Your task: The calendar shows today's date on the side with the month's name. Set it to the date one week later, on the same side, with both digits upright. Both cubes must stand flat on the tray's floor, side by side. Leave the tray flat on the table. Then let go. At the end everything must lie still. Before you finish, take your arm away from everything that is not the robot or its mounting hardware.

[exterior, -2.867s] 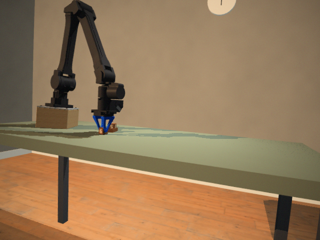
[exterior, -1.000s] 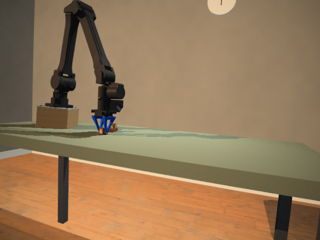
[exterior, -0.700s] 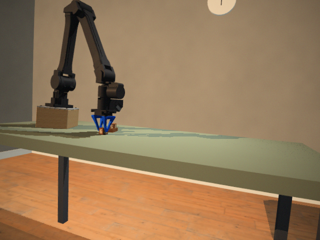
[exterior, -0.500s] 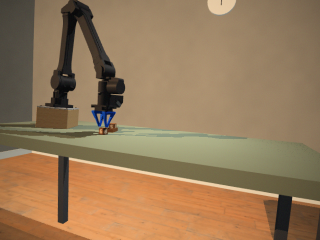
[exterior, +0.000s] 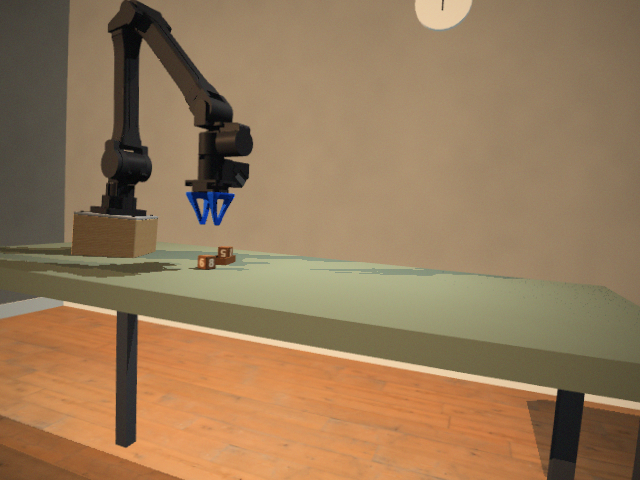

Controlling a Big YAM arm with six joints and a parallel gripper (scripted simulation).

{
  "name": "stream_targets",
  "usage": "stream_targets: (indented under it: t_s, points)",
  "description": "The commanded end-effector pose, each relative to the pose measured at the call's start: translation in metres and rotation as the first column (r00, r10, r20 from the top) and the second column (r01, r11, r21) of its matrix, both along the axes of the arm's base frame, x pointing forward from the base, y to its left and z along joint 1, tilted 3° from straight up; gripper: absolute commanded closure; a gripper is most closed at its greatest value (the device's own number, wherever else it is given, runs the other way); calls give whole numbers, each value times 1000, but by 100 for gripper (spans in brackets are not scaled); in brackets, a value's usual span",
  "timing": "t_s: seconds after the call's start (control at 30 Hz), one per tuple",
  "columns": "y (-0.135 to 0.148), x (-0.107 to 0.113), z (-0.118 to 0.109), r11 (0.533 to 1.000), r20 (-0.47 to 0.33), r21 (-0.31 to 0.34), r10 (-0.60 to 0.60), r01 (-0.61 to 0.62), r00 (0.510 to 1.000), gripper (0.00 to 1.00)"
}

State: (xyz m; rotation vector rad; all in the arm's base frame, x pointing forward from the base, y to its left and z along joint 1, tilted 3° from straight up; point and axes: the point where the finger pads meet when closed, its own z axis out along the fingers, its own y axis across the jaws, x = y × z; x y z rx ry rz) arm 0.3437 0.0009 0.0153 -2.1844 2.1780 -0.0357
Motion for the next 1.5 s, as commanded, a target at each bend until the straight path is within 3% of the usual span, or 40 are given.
stream_targets:
  t_s: [0.0,0.13,0.17,0.93,1.13,1.2,1.47]
  points:
    - [-4,5,7,1000,-4,3,-4,4,1000,54]
    - [-4,2,3,1000,-15,3,-4,4,1000,54]
    - [-4,3,5,1000,-6,3,-4,4,1000,0]
    - [-4,4,6,999,-1,5,-43,43,999,0]
    - [-4,3,-1,964,-11,15,-265,265,964,0]
    - [-4,3,-1,964,-11,15,-265,265,964,0]
    - [-4,3,-3,851,-24,24,-525,525,851,0]
